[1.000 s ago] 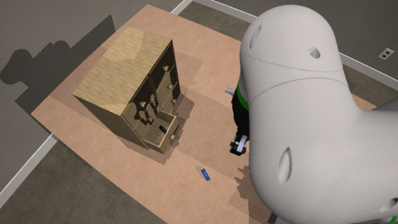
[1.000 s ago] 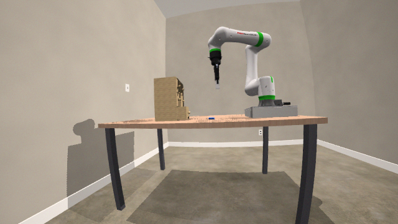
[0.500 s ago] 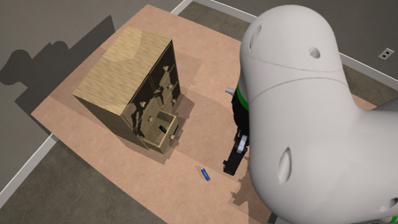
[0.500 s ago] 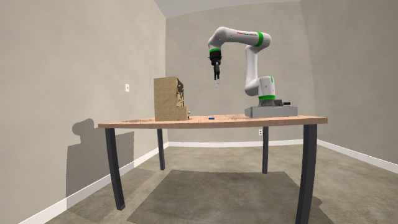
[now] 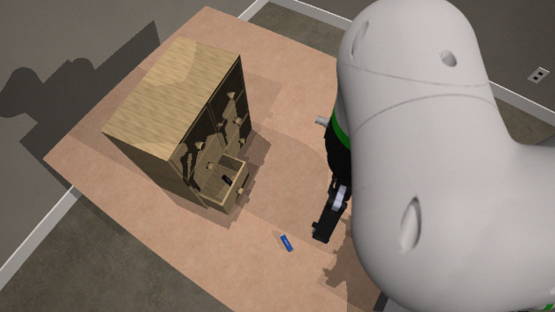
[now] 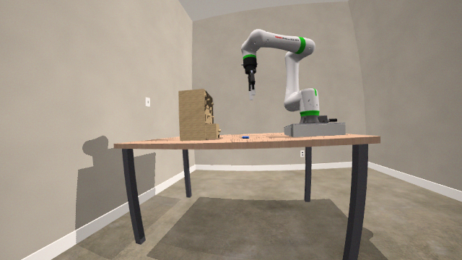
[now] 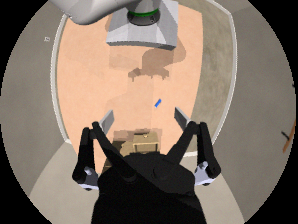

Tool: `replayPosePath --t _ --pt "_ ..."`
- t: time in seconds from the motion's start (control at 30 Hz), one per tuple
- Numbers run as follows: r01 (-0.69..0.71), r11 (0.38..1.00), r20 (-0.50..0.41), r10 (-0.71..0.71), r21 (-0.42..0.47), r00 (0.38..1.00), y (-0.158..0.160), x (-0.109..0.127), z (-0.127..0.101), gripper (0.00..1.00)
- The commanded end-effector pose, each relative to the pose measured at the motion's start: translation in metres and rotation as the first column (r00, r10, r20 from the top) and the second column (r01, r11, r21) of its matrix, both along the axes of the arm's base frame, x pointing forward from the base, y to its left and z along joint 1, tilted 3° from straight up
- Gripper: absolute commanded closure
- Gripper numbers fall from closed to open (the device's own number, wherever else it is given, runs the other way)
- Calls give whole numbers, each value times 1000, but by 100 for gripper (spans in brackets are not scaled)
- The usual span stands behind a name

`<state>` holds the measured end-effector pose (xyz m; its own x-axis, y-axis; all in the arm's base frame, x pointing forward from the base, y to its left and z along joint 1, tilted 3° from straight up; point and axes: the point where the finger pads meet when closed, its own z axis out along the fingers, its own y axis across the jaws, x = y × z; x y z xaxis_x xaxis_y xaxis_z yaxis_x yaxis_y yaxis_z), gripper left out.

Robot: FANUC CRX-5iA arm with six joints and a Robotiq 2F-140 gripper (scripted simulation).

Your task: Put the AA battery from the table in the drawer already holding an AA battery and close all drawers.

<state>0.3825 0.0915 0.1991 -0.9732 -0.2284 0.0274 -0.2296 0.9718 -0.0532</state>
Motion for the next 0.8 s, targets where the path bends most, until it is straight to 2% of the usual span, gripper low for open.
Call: replayPosePath --t 0.0,0.2,0.53,0.67,0.77 --pt "0 1000 1 0 0 1000 1 0 14 0" --pt "0 1000 1 0 0 1000 2 1 37 0" --pt "-18 1000 0 18 0 1000 2 1 39 0" --pt "-92 996 -4 92 1 996 3 4 39 0" --pt "-198 980 -10 198 4 980 5 9 40 0"
